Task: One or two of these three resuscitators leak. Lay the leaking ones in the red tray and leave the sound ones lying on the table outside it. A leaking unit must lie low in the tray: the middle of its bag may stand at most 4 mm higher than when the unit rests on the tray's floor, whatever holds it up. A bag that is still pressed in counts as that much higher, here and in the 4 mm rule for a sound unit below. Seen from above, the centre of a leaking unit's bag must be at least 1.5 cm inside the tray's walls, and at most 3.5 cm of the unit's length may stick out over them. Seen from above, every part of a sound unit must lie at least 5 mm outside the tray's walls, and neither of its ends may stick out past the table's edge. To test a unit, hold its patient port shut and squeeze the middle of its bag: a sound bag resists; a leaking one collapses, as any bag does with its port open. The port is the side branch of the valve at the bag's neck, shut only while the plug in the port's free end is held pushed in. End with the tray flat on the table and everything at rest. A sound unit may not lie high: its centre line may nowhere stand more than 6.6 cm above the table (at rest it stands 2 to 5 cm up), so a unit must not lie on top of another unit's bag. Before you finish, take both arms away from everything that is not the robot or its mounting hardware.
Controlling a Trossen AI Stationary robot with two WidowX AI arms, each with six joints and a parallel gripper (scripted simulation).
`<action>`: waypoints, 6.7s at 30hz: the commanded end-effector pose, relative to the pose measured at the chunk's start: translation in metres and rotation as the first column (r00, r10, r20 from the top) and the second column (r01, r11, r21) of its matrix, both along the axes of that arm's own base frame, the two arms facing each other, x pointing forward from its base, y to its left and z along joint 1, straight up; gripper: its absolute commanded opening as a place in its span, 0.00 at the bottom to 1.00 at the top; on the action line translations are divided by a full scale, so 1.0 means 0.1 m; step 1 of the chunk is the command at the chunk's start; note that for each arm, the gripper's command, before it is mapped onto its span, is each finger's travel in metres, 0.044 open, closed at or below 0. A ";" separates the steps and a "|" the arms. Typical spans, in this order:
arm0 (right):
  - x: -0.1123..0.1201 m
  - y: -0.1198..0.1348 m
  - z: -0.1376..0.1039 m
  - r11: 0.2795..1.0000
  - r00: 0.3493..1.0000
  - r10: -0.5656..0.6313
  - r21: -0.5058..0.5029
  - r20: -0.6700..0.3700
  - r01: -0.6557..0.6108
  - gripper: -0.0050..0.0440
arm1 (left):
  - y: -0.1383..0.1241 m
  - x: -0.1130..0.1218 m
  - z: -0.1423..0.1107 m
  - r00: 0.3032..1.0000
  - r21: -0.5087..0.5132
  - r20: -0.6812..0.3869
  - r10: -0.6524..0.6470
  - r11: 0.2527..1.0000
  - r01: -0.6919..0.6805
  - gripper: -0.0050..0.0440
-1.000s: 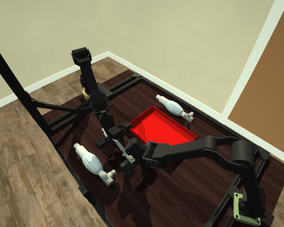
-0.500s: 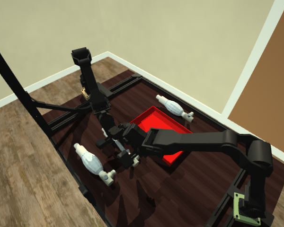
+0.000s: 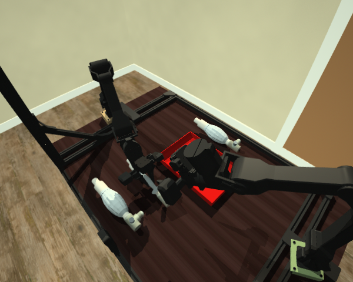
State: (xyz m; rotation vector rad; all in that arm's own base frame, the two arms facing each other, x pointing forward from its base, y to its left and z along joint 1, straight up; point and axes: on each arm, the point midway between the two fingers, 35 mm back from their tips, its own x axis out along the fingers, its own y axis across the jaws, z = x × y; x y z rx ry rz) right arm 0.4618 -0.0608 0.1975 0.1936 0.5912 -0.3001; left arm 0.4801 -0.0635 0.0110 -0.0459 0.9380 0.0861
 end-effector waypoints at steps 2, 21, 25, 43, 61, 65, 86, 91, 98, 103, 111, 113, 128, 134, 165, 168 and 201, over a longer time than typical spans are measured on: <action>-0.30 0.08 0.33 0.998 0.991 0.058 -0.036 0.123 -0.054 1.00 | 0.00 0.00 0.00 1.000 0.000 0.002 0.000 1.000 0.000 0.10; -1.34 0.32 1.21 0.960 0.815 0.249 -0.246 0.523 -0.135 1.00 | 0.00 0.00 0.00 1.000 -0.001 0.001 0.000 1.000 0.000 0.10; -1.28 0.54 1.27 0.952 0.798 0.295 -0.237 0.525 -0.195 1.00 | -0.01 0.00 0.00 1.000 -0.003 0.001 -0.001 1.000 0.001 0.10; -1.34 1.39 0.96 0.905 0.818 0.415 -0.091 0.398 -0.415 1.00 | 0.00 0.00 0.00 1.000 -0.001 0.002 -0.001 1.000 0.001 0.10; -1.20 1.08 0.17 0.994 0.994 0.012 0.108 -0.112 0.000 1.00 | 0.00 0.00 -0.01 1.000 -0.002 0.000 0.001 1.000 -0.001 0.10; -1.31 1.00 0.02 0.994 0.971 -0.060 0.070 -0.233 0.079 1.00 | 0.00 0.00 -0.01 1.000 -0.002 0.000 0.001 1.000 -0.001 0.10; -1.41 0.94 -0.07 0.992 0.948 -0.099 0.041 -0.301 0.117 1.00 | 0.01 0.00 -0.01 1.000 -0.001 -0.002 0.001 1.000 -0.001 1.00; -1.41 0.94 -0.07 0.992 0.948 -0.099 0.041 -0.301 0.117 1.00 | 0.01 0.00 -0.01 1.000 -0.001 -0.002 0.001 1.000 -0.001 1.00; -1.41 0.94 -0.06 0.992 0.949 -0.101 0.041 -0.300 0.118 1.00 | 0.00 0.00 0.00 1.000 0.001 0.000 0.001 1.000 -0.001 1.00; -1.41 0.94 -0.06 0.992 0.949 -0.101 0.041 -0.300 0.118 1.00 | 0.00 0.00 0.00 1.000 0.001 0.000 0.001 1.000 -0.001 1.00; -1.41 0.95 -0.07 0.992 0.948 -0.099 0.041 -0.302 0.117 1.00 | 0.00 0.01 0.01 1.000 -0.001 0.002 0.000 1.000 0.000 1.00; -1.41 0.95 -0.07 0.992 0.948 -0.099 0.041 -0.302 0.117 1.00 | 0.00 0.01 0.01 1.000 -0.001 0.002 0.000 1.000 0.000 1.00; -1.41 0.95 -0.07 0.992 0.948 -0.099 0.041 -0.302 0.117 1.00 | 0.00 -0.01 0.76 1.000 -0.001 0.000 0.000 1.000 0.000 1.00; -1.41 0.95 -0.07 0.992 0.948 -0.099 0.041 -0.302 0.117 1.00 | 0.00 0.00 0.90 1.000 -0.001 0.000 0.000 1.000 0.000 1.00; -1.41 0.95 -0.07 0.992 0.948 -0.098 0.041 -0.302 0.116 1.00 | 0.31 -1.69 1.81 0.965 -0.048 0.261 0.006 0.999 0.006 1.00; -1.41 0.95 -0.07 0.992 0.948 -0.098 0.041 -0.302 0.116 1.00 | 0.35 -1.93 1.79 0.955 -0.055 0.298 0.008 0.998 0.009 1.00; -0.45 0.79 -0.14 0.991 0.940 -0.109 0.037 -0.323 0.128 1.00 | -0.16 -1.69 1.68 1.000 -0.005 0.004 -0.005 1.000 0.005 1.00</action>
